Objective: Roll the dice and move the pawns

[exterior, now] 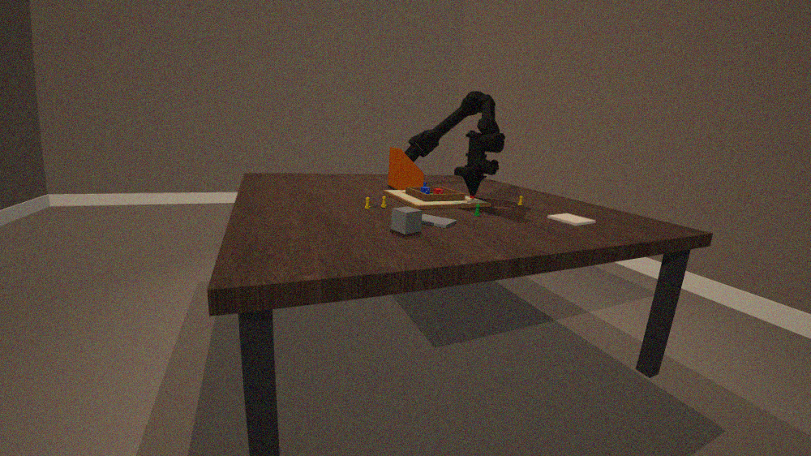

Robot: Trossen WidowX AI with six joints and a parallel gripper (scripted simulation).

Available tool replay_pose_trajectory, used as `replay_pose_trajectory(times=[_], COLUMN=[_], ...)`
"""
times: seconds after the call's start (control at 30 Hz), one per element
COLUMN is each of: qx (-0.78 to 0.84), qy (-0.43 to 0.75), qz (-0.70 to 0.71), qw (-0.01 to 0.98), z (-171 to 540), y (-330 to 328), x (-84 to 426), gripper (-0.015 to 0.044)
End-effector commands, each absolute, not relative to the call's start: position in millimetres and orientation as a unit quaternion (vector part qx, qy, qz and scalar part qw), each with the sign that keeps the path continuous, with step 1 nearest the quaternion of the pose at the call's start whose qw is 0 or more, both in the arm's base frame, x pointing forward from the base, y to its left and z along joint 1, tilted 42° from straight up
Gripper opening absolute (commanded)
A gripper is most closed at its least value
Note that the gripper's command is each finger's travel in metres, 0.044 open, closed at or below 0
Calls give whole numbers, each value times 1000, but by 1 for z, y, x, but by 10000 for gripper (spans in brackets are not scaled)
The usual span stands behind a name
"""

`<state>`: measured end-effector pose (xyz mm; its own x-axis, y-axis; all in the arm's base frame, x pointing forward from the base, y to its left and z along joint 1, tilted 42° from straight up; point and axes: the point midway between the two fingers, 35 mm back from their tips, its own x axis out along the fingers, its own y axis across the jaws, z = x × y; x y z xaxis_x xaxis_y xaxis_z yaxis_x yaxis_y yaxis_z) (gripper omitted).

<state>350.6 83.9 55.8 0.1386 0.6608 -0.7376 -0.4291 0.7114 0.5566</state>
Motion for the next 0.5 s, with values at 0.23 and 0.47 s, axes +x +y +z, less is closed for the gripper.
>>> replay_pose_trajectory(times=[0.23, 0.47], qx=[106, 106], qy=[546, 546], qz=[365, 365], qw=[747, 747], z=[55, 55], y=[85, 85], x=[351, 351], gripper=[184, 368])
